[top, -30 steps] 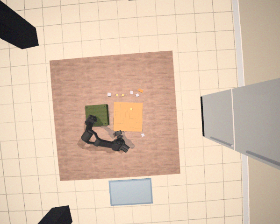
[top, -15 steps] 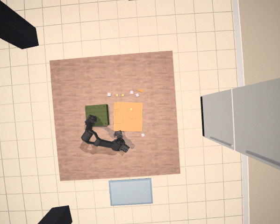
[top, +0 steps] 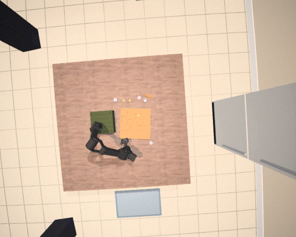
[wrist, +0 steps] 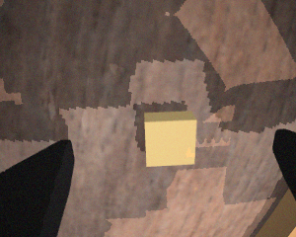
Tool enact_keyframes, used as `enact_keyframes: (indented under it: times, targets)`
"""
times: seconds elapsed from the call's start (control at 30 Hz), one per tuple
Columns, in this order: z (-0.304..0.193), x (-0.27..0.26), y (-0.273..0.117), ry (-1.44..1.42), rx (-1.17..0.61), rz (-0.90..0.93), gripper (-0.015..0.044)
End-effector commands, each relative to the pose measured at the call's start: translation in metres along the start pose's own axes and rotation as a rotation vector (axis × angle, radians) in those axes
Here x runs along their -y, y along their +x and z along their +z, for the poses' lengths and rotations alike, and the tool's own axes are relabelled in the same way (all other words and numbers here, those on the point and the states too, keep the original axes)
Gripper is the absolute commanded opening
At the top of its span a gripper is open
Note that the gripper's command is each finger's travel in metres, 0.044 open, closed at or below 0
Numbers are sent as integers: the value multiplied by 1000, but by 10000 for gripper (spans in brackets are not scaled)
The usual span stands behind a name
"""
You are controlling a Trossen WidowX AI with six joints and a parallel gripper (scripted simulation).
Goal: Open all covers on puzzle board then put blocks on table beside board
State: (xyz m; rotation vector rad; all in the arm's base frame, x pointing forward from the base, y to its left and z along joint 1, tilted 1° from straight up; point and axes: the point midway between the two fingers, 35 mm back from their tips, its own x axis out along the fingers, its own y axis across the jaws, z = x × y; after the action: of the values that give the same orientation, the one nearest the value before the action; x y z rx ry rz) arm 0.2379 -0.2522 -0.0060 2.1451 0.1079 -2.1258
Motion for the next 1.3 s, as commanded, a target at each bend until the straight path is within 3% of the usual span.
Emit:
enact_keyframes:
  times: [0.0,0.7,1.27]
  targets:
    - [-2,-3,-14,-1,-9,10,440]
    - [-1,0,-72,-6,-7,-1,440]
    - [-69,48,-74,-186,-14,2,0]
